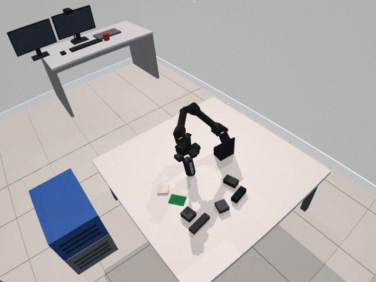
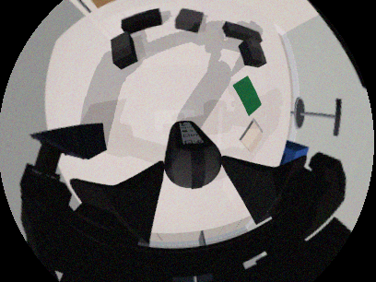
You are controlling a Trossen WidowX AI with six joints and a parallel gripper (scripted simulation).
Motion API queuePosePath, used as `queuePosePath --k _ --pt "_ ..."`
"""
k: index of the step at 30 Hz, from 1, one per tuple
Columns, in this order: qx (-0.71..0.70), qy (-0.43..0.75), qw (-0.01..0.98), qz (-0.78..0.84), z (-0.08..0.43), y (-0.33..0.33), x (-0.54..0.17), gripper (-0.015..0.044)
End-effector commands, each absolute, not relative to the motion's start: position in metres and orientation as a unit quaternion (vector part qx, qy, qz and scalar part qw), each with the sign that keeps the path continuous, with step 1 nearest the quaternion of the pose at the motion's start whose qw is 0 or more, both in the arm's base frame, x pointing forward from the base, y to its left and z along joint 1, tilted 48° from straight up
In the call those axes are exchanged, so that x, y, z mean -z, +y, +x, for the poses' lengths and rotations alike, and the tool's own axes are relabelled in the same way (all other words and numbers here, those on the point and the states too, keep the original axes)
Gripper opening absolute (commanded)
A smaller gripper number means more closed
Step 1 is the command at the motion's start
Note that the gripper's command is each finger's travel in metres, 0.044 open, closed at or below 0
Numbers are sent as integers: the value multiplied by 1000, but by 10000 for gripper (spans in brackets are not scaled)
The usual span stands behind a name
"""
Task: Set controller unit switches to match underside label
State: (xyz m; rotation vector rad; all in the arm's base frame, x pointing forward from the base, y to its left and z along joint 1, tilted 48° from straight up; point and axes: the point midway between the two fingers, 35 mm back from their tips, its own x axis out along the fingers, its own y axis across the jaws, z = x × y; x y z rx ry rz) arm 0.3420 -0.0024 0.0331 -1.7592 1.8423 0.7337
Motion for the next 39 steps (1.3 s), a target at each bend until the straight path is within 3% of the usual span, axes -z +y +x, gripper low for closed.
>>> queuePosePath --k 1,39 --pt "-271 677 244 -638 342 0 -25 338" --pt "-272 677 245 -638 341 23 2 338"
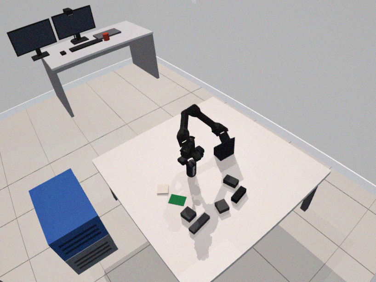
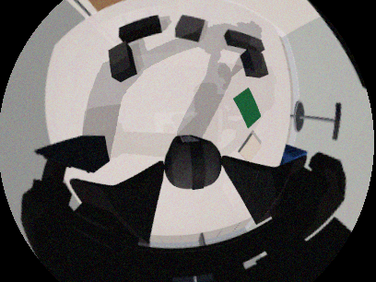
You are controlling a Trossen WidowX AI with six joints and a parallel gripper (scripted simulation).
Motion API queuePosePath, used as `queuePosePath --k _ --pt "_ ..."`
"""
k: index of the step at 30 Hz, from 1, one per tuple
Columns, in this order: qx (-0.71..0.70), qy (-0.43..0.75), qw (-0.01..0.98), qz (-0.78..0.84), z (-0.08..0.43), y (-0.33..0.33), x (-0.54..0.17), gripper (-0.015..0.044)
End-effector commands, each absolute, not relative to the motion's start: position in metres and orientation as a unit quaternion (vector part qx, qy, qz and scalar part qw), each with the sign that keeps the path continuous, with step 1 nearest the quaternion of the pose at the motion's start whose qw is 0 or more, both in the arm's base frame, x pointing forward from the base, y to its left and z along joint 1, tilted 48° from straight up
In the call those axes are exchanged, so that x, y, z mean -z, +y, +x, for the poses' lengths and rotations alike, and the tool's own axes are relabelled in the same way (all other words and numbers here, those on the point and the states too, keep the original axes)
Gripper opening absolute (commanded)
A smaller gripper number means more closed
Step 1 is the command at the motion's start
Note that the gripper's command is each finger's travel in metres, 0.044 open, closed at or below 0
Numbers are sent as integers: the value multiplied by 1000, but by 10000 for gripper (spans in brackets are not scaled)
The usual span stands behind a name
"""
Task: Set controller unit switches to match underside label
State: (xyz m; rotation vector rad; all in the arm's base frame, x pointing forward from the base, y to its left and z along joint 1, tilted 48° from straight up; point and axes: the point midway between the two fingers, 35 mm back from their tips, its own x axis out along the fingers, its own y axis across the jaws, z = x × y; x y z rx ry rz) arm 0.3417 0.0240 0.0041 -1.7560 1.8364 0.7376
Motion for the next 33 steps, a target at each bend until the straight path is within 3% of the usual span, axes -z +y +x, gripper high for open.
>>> queuePosePath --k 1,33 --pt "-272 677 245 -638 341 24 3 338" --pt "-272 677 246 -638 340 38 24 338"
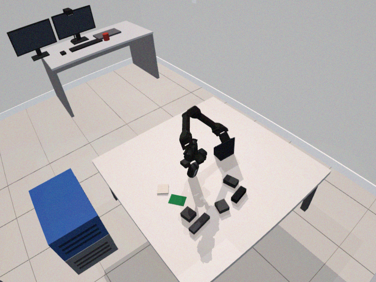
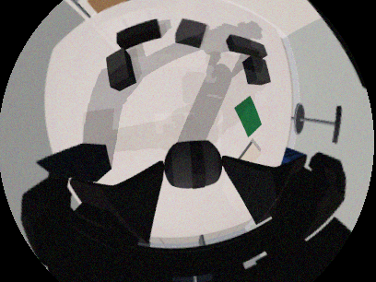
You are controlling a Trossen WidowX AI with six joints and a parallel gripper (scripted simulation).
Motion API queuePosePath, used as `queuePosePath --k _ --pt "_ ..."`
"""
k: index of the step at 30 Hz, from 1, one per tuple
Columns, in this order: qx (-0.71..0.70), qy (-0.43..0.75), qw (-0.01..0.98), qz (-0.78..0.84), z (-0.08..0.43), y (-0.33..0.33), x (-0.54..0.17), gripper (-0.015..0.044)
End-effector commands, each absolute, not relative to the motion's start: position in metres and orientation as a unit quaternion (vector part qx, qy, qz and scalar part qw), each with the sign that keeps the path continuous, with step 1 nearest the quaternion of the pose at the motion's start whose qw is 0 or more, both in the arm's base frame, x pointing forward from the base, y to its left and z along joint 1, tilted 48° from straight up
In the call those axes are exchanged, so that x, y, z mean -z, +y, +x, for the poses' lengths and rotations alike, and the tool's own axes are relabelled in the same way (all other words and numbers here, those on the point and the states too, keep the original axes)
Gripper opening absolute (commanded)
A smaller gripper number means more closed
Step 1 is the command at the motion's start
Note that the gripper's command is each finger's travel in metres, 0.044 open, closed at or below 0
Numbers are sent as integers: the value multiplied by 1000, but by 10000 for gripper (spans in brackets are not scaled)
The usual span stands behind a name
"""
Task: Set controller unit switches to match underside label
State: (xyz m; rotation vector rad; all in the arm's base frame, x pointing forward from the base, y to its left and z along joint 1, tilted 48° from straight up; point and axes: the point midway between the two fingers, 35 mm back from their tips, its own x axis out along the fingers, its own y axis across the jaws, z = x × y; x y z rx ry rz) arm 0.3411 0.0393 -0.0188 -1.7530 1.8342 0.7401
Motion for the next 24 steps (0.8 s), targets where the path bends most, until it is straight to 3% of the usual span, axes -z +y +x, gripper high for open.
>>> queuePosePath --k 1,24 --pt "-272 677 246 -638 340 38 25 338" --pt "-272 677 246 -638 340 47 42 338"
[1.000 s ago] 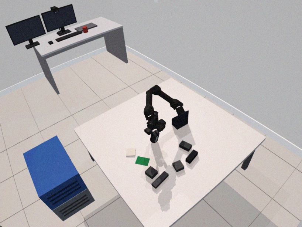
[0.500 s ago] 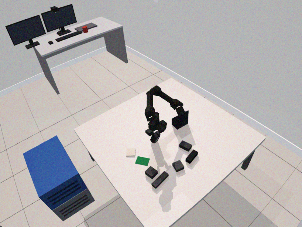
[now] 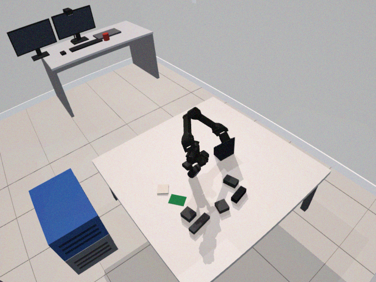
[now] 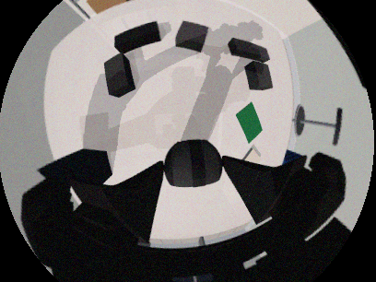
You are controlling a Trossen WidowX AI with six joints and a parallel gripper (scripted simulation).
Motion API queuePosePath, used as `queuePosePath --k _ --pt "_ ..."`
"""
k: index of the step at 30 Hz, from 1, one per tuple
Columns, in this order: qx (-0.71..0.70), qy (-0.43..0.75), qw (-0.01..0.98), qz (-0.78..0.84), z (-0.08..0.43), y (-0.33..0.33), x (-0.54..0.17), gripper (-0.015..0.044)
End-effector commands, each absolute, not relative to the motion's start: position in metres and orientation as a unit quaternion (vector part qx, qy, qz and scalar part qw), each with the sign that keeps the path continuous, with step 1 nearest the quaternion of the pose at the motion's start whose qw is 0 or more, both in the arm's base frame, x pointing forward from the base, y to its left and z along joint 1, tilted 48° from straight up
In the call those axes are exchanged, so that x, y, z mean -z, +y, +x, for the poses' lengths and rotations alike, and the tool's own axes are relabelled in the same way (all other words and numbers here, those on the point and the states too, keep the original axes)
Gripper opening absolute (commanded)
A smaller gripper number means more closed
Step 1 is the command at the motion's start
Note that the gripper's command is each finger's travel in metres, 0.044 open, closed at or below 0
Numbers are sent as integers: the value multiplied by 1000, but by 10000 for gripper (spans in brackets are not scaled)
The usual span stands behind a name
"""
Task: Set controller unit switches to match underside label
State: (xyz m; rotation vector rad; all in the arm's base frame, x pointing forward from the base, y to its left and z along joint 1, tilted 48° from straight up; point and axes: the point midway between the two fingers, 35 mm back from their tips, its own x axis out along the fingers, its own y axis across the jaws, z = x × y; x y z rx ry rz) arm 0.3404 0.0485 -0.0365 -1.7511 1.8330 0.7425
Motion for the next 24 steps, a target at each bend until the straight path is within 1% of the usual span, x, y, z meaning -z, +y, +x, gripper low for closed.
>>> queuePosePath --k 1,24 --pt "-272 677 246 -638 340 47 42 338" --pt "-272 676 247 -638 339 53 59 338"
